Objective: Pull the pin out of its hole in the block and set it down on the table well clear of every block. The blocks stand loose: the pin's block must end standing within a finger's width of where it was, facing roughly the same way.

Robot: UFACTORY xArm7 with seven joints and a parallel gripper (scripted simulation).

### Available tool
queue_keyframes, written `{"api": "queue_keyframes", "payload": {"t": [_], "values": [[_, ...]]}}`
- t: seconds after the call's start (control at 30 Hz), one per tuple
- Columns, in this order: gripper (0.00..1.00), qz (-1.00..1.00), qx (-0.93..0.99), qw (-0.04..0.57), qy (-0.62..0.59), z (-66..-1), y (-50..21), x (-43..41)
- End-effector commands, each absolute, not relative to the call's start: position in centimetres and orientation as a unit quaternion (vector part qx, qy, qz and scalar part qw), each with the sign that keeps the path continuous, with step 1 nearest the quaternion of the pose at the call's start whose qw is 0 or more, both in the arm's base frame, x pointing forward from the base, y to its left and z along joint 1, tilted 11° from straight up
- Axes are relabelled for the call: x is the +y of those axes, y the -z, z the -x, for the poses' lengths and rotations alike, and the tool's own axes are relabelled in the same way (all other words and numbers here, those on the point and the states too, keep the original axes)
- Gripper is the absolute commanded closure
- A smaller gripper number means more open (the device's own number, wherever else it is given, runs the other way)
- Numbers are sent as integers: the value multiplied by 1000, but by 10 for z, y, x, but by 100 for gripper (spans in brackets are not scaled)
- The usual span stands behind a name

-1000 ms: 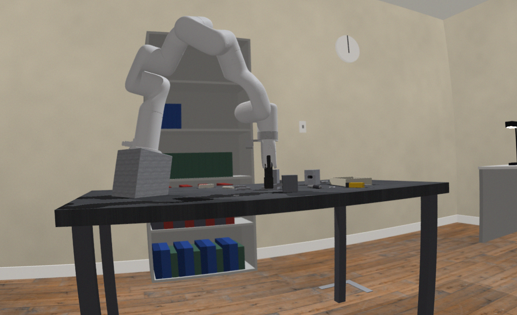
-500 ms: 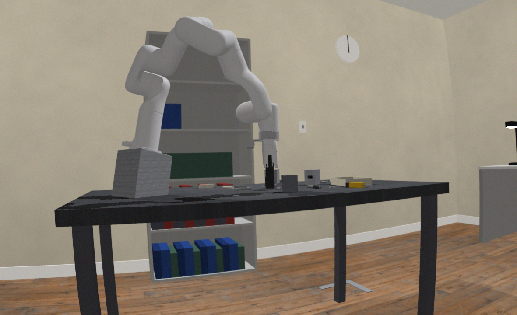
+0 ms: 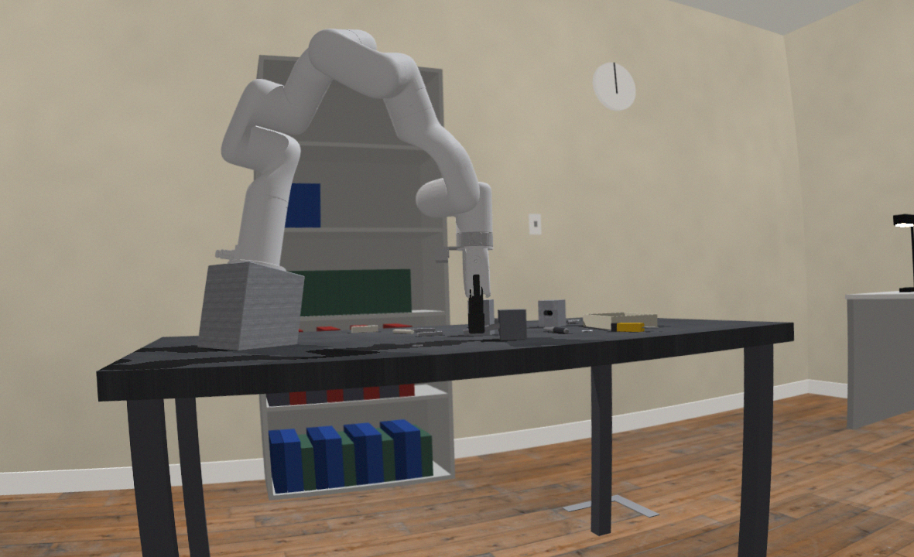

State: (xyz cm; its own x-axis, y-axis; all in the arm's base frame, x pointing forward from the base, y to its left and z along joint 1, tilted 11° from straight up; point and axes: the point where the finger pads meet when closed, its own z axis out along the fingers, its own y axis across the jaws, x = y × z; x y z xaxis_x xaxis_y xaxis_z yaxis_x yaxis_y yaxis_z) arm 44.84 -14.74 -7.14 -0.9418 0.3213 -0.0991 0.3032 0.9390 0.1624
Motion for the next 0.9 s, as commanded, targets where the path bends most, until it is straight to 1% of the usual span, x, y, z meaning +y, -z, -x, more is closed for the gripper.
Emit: {"api": "queue_keyframes", "payload": {"t": [0.0, 0.87], "values": [[100, -159, 983, 64, -72, -449, 71, -148], [100, -159, 982, 65, -72, -441, 73, -145]]}}
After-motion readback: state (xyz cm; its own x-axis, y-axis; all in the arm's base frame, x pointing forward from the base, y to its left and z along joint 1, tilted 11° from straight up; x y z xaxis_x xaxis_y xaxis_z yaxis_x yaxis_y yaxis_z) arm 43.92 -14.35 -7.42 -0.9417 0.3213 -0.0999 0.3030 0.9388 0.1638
